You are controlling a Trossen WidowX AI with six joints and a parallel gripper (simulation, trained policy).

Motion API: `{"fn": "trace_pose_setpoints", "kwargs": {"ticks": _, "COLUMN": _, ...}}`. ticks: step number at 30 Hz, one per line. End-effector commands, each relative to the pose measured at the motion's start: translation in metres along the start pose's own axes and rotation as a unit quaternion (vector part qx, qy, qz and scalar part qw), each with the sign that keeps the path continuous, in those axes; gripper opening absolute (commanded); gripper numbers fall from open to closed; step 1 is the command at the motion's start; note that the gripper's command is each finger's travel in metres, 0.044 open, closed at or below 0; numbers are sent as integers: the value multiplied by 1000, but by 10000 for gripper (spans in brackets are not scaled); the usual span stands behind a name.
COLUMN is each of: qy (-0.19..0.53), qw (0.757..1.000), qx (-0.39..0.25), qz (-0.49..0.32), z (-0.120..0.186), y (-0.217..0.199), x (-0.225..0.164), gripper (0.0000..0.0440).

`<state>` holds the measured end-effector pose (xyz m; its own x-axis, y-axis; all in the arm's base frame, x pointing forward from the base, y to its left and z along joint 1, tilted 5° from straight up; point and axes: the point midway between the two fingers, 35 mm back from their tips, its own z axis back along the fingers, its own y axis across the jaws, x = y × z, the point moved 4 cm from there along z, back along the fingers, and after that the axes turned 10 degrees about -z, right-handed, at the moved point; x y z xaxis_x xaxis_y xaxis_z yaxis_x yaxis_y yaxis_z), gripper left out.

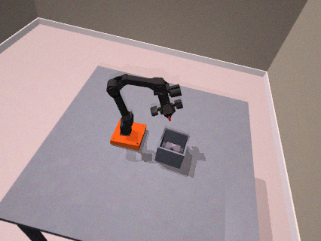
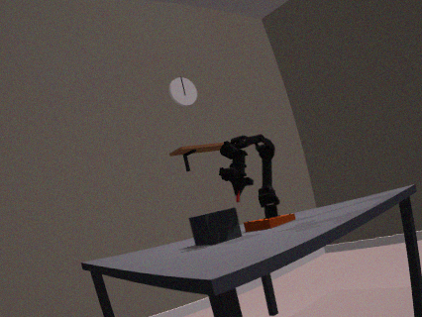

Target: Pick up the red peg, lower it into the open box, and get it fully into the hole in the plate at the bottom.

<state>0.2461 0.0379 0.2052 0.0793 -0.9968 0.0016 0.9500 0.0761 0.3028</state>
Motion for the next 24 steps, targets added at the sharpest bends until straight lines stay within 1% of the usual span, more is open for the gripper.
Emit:
{"fn": "trace_pose_setpoints", "kwargs": {"ticks": 1, "qy": -17, "qw": 1000, "qx": -2, "qz": -3, "z": 5, "y": 3, "x": 16, "gripper": 0}}
{"fn": "trace_pose_setpoints", "kwargs": {"ticks": 12, "qy": -37, "qw": 999, "qx": -23, "qz": -16, "z": 2, "y": 7, "x": 50, "gripper": 0}}
{"fn": "trace_pose_setpoints", "kwargs": {"ticks": 24, "qy": -41, "qw": 998, "qx": -45, "qz": -26, "z": -8, "y": 11, "x": 80, "gripper": 0}}
